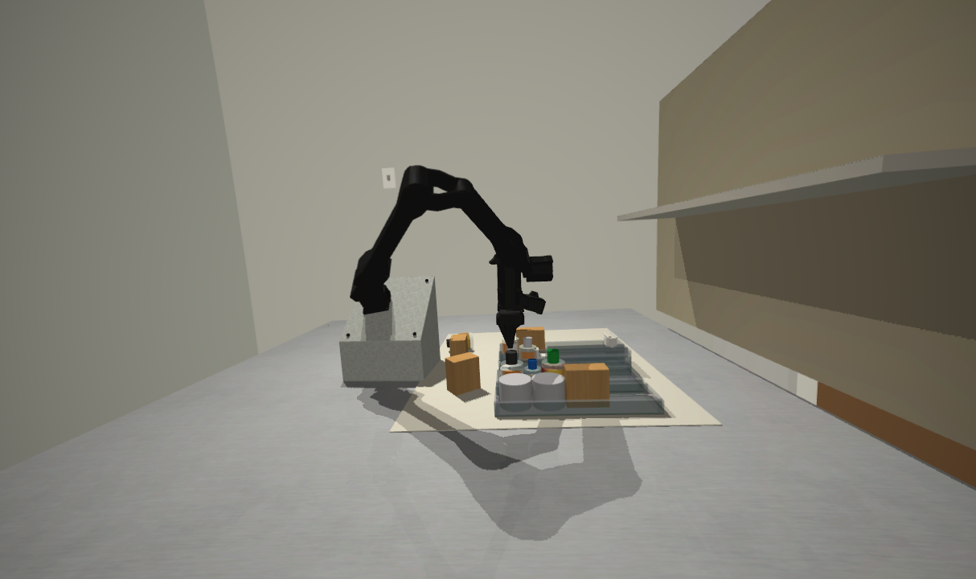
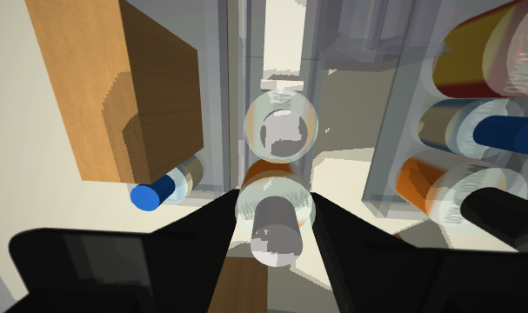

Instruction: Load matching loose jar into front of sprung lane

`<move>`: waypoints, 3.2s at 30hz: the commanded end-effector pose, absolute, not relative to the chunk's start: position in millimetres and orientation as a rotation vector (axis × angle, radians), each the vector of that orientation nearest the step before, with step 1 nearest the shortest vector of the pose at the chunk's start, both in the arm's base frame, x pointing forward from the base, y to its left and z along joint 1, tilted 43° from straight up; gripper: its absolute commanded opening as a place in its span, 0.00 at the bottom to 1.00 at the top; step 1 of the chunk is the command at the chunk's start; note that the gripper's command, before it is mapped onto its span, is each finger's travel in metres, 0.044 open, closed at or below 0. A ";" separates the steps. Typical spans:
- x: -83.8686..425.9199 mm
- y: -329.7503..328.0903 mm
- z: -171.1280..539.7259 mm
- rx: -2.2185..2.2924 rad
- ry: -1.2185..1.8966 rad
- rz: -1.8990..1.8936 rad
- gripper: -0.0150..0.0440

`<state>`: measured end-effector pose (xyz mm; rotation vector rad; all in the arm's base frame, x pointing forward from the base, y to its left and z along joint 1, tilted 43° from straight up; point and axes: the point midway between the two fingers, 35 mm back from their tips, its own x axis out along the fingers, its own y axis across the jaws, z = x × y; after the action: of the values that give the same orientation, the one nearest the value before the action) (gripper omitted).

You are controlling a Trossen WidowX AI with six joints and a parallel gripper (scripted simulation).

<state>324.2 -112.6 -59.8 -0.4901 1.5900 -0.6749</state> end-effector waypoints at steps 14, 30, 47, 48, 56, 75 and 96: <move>333.3 -113.5 -58.9 -0.489 1.563 -0.676 0.25; 332.5 -117.7 -63.5 -0.489 1.563 -0.676 0.25; 331.2 -122.3 -68.0 -0.489 1.563 -0.676 0.25; 331.1 -122.5 -68.3 -0.489 1.563 -0.676 0.25; 330.2 -124.6 -70.4 -0.489 1.563 -0.676 0.25; 327.7 -129.5 -75.3 -0.490 1.563 -0.677 0.25; 323.7 -130.0 -76.2 -0.490 1.563 -0.677 0.25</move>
<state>321.3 -128.2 -77.5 -0.4899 1.5768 -0.6686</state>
